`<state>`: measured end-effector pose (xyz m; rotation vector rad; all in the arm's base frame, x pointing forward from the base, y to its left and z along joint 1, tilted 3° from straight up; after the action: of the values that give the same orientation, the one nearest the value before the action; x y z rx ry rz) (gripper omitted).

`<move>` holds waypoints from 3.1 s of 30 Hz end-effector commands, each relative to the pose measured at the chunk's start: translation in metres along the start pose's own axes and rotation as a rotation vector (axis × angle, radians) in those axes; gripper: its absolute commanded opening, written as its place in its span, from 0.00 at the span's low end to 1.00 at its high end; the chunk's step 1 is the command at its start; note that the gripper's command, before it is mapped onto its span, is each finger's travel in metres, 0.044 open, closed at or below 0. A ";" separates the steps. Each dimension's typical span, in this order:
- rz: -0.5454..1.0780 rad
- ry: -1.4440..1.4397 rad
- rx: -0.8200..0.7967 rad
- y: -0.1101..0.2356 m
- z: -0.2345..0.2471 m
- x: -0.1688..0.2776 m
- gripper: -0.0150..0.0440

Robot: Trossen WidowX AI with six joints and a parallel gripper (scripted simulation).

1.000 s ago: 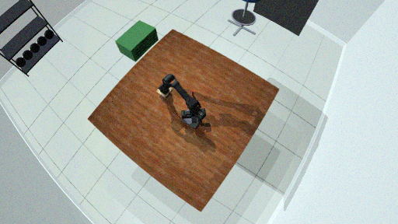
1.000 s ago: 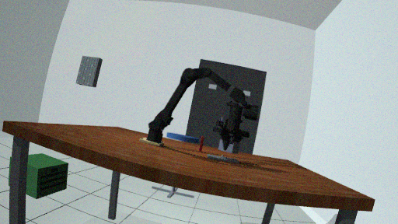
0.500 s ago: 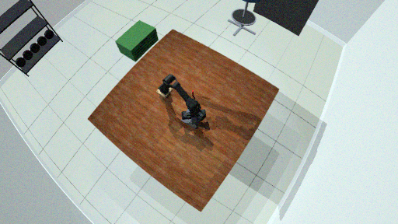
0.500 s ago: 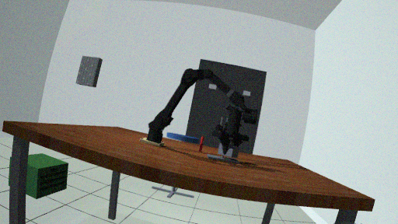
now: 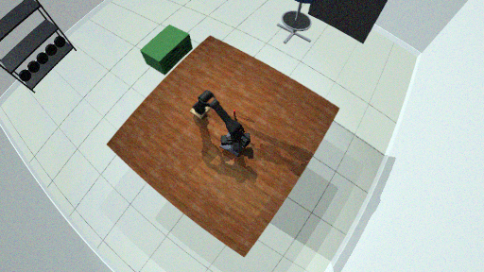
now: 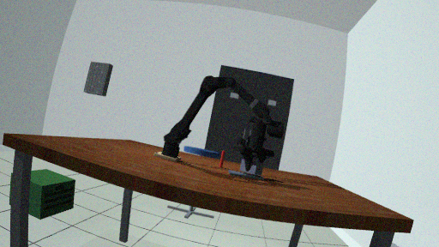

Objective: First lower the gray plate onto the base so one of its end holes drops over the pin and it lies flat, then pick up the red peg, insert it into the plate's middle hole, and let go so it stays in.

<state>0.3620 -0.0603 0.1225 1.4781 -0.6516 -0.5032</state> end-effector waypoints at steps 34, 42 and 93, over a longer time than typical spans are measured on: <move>-0.006 -0.120 0.000 0.119 -0.007 -0.003 1.00; -0.013 -0.786 -0.002 0.123 -0.029 -0.049 1.00; -0.001 -3.407 -0.045 0.118 -0.036 -0.218 1.00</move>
<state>0.2313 0.1137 0.2196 0.6376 1.7895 1.7665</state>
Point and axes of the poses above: the point midway between the two fingers, 35 mm back from their tips, its own y axis back along the fingers, its own z axis across the jaws, x = y × z, the point moved 5 cm from there along y, back along the fingers, and after that the axes turned 6 degrees about y, right-handed, at the moved point
